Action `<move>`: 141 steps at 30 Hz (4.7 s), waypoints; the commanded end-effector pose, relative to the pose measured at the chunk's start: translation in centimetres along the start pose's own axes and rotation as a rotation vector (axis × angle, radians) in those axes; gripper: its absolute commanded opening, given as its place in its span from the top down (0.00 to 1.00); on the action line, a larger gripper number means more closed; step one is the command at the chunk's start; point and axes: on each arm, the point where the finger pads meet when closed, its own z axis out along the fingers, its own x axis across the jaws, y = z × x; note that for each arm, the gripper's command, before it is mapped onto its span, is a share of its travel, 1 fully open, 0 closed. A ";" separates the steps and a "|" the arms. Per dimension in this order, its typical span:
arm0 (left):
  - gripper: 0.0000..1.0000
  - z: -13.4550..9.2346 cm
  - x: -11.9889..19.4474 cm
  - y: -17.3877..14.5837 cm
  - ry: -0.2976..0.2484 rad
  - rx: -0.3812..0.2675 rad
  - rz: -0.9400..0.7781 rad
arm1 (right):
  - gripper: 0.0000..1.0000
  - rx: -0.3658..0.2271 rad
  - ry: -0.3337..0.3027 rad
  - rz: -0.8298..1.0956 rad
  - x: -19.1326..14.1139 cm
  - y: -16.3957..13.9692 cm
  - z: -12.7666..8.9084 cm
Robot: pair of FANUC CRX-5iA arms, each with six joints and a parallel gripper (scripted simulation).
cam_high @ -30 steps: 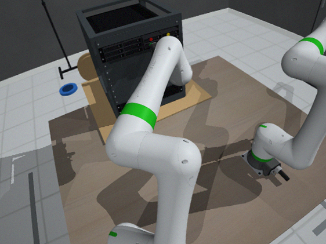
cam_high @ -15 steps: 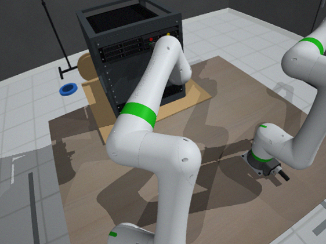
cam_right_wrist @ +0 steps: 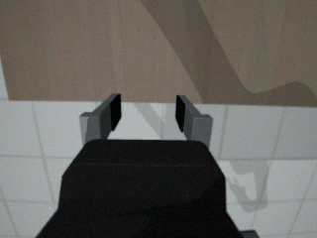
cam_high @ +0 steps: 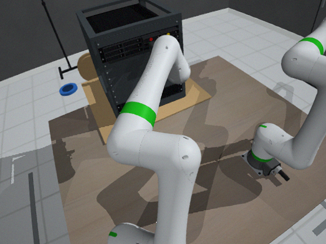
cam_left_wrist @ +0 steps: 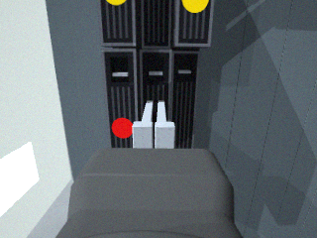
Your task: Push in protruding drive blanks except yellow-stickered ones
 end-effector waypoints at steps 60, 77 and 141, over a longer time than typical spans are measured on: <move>1.00 1.7 -0.2 0.0 -0.002 0.000 -0.002 | 0.00 -0.002 0.000 0.000 0.0 0.0 -0.1; 1.00 2.0 -0.2 0.0 -0.002 0.000 -0.002 | 0.00 -0.002 0.000 0.000 0.0 0.0 -0.1; 1.00 1.5 -0.2 0.0 -0.002 0.000 -0.002 | 0.00 -0.002 0.000 0.000 0.0 0.0 -0.1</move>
